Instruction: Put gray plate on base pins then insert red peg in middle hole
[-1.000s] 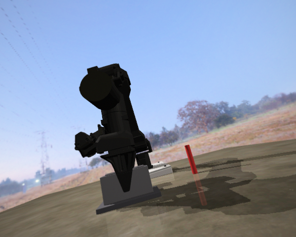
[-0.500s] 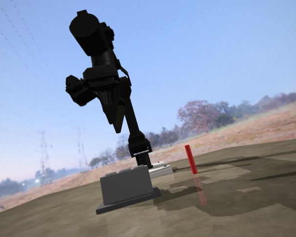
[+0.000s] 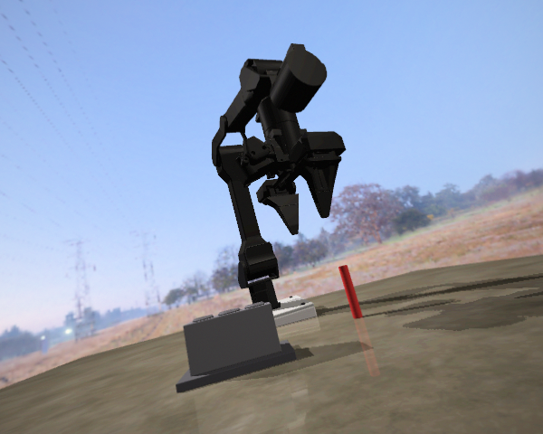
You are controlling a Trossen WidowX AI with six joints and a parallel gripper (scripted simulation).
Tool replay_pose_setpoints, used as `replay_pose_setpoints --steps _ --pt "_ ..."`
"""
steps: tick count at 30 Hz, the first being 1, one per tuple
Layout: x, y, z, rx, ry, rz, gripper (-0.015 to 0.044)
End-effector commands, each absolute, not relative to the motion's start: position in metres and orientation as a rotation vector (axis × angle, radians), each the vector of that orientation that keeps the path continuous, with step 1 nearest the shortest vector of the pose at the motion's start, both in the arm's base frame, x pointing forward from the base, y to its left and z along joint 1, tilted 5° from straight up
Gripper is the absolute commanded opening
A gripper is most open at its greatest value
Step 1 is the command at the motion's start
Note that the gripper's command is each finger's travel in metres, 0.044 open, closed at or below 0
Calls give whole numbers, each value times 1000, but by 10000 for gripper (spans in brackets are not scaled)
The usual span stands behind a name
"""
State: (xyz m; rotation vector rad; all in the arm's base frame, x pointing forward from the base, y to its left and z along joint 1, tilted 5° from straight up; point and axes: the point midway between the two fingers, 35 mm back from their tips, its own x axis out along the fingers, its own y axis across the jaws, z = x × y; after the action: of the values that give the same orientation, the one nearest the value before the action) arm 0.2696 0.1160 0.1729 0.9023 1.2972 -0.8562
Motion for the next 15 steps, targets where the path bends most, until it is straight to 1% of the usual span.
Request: replay_pose_setpoints --steps 1,4,6,10,15 --pt "233 146 170 820 1323 -777 440" --pt "217 157 167 782 1338 -742 440" --pt "217 157 165 782 1338 -742 440" --pt "218 157 135 781 1338 -742 440" --pt "218 157 129 781 1338 -742 440"
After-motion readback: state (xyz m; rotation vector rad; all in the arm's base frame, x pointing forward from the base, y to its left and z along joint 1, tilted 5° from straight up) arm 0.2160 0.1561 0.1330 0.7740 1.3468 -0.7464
